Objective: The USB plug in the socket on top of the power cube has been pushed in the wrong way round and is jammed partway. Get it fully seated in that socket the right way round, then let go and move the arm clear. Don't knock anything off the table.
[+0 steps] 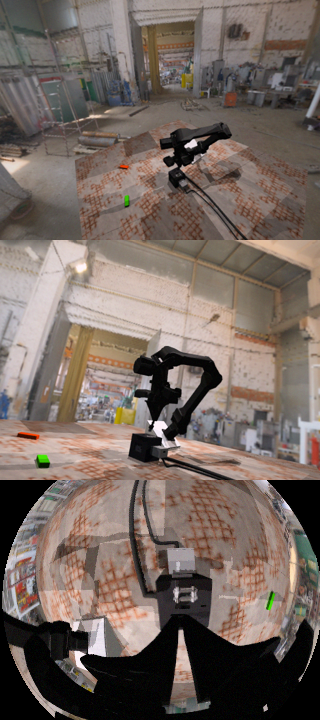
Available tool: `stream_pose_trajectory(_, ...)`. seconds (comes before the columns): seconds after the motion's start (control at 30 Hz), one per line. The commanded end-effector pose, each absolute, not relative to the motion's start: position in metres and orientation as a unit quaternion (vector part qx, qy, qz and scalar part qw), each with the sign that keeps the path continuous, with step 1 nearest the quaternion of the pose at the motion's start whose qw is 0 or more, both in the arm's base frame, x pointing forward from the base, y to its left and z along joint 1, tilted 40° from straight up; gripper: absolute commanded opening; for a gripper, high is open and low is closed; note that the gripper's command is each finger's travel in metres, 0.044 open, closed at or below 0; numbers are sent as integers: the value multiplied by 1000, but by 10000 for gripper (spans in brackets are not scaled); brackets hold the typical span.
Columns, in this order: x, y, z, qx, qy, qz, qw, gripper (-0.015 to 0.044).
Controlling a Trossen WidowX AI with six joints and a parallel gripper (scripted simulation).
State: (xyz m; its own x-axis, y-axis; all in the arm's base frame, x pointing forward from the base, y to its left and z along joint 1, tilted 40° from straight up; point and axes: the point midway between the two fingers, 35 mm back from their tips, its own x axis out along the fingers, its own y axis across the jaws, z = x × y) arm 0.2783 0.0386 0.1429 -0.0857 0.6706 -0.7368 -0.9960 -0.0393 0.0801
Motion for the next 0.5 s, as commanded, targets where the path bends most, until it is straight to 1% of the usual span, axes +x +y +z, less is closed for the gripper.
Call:
stream_pose_trajectory(0.0, 280, 40, 143, -264, 302, 672, 623, 0)
stream_pose_trajectory(0.47, 282, 44, 144, -259, 294, 675, 625, 0)
